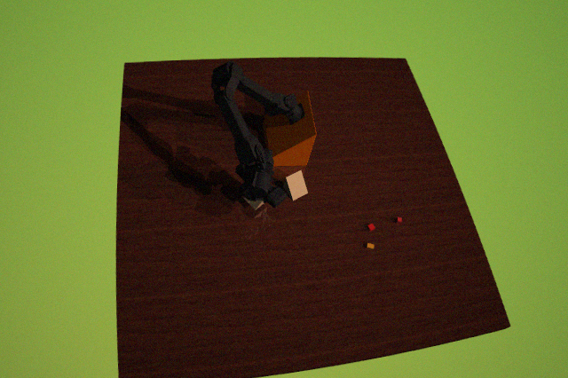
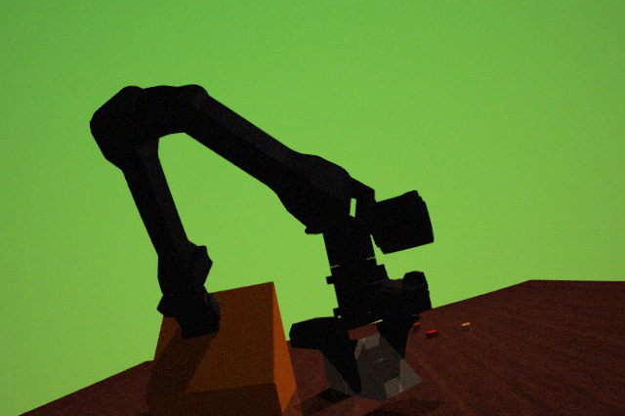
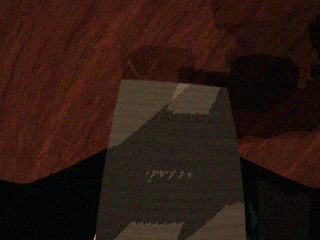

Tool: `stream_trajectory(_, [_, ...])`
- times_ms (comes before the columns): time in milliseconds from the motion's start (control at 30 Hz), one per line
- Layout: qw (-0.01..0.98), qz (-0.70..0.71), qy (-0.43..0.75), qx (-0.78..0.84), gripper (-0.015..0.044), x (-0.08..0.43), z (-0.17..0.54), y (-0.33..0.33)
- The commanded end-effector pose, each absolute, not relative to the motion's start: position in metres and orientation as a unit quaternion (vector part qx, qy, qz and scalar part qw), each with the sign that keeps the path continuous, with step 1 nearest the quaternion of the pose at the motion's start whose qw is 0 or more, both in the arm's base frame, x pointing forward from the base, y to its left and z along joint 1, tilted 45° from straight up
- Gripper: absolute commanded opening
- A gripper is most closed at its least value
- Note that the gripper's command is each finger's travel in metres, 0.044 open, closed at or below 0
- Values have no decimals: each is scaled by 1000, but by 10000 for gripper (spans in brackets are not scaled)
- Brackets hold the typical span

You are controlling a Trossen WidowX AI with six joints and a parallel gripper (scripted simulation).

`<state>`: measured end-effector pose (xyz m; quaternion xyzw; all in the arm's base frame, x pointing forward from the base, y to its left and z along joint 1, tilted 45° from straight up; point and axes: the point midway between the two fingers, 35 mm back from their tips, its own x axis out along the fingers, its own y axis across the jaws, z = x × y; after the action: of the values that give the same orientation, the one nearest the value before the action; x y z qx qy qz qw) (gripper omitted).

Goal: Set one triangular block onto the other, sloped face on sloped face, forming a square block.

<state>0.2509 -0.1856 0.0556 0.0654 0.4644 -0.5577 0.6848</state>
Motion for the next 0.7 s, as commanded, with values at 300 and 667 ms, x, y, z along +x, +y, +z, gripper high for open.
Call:
stream_trajectory(300, [653,-647,331,213,0,250,55,-185])
stream_trajectory(667, [600,-699,202,333,0,250,55,-185])
